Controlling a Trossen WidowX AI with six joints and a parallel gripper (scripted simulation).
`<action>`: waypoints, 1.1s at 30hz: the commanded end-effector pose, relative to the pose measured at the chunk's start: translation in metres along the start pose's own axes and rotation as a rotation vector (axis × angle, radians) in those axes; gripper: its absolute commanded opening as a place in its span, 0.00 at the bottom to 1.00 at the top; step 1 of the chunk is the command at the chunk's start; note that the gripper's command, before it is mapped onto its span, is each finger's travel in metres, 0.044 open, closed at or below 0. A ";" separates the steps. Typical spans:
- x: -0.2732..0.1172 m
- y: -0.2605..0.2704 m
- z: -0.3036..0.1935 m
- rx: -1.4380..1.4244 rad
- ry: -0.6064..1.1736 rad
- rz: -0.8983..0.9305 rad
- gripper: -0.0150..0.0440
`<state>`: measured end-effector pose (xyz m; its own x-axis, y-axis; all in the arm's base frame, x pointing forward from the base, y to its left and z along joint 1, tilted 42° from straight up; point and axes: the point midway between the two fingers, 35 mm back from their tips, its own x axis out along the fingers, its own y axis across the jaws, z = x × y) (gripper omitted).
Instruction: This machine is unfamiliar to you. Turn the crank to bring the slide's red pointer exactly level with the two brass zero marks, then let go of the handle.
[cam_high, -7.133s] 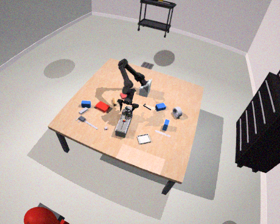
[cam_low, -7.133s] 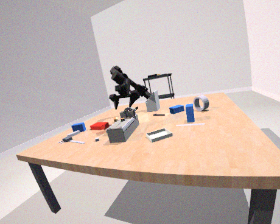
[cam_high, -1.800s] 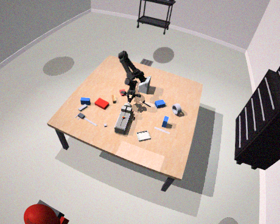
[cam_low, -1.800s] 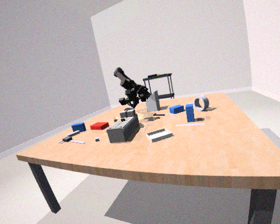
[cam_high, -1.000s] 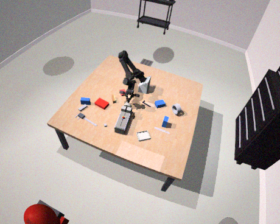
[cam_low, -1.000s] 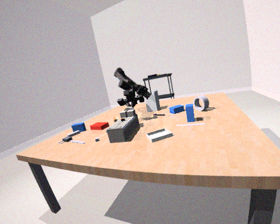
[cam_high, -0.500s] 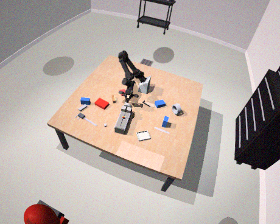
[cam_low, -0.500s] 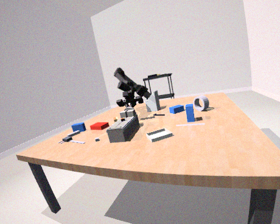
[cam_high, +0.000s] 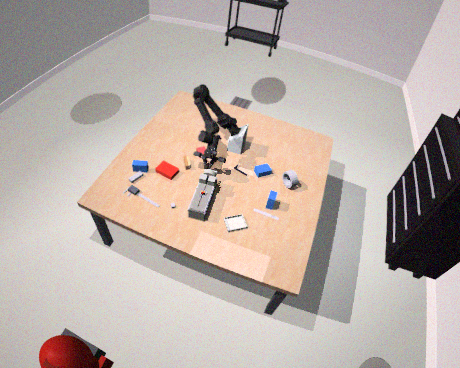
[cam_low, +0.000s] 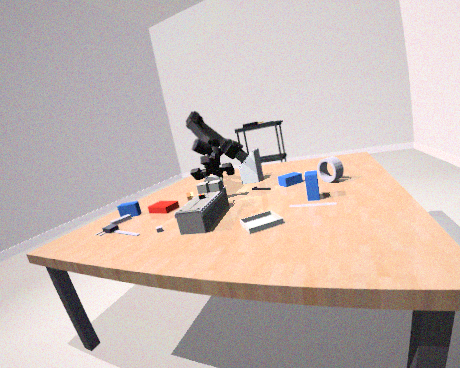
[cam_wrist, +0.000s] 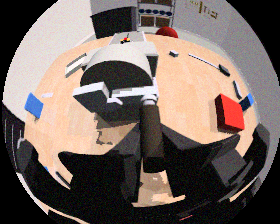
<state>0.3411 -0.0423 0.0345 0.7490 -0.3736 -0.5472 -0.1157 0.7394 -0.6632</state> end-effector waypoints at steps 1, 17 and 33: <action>0.006 -0.001 -0.006 -0.001 0.006 -0.001 0.25; 0.022 0.019 -0.023 -0.001 0.006 -0.001 0.25; 0.023 0.040 -0.023 0.000 0.006 0.000 0.25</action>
<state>0.3394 -0.0407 -0.0107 0.7460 -0.3937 -0.5370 -0.0962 0.7343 -0.6720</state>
